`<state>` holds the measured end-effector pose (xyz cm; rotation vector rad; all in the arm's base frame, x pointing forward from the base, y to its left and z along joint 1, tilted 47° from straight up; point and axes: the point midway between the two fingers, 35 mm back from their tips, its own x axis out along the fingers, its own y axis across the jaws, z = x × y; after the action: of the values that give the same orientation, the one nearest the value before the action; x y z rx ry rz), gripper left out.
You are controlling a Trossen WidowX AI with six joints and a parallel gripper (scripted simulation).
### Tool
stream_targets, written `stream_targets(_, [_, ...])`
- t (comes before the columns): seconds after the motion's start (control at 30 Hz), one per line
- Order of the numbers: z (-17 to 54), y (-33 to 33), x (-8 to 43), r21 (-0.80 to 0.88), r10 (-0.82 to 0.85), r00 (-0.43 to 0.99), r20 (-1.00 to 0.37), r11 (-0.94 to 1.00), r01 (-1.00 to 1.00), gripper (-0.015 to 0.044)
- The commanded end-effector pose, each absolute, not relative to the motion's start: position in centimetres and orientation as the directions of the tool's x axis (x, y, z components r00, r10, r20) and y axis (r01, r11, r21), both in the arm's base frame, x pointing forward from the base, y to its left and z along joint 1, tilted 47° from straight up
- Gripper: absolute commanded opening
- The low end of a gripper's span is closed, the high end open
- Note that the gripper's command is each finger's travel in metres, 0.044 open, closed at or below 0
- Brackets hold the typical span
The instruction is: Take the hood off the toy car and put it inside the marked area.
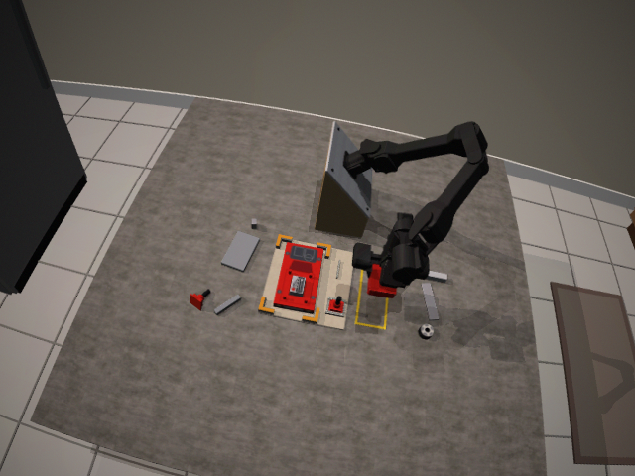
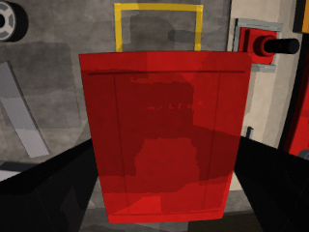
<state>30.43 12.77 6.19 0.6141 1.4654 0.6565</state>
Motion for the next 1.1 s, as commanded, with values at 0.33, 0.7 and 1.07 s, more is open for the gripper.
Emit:
stream_targets(0.33, [5.2, 13.7, 30.4, 0.727, 0.727, -0.004, -0.687, 0.687, -0.024, 0.0])
stream_targets(0.7, [4.5, 14.5, 30.5, 0.726, 0.727, -0.004, -0.687, 0.687, -0.024, 0.0])
stream_targets(1.07, [3.8, 15.2, 30.5, 0.727, 0.727, -0.004, -0.687, 0.687, -0.024, 0.0])
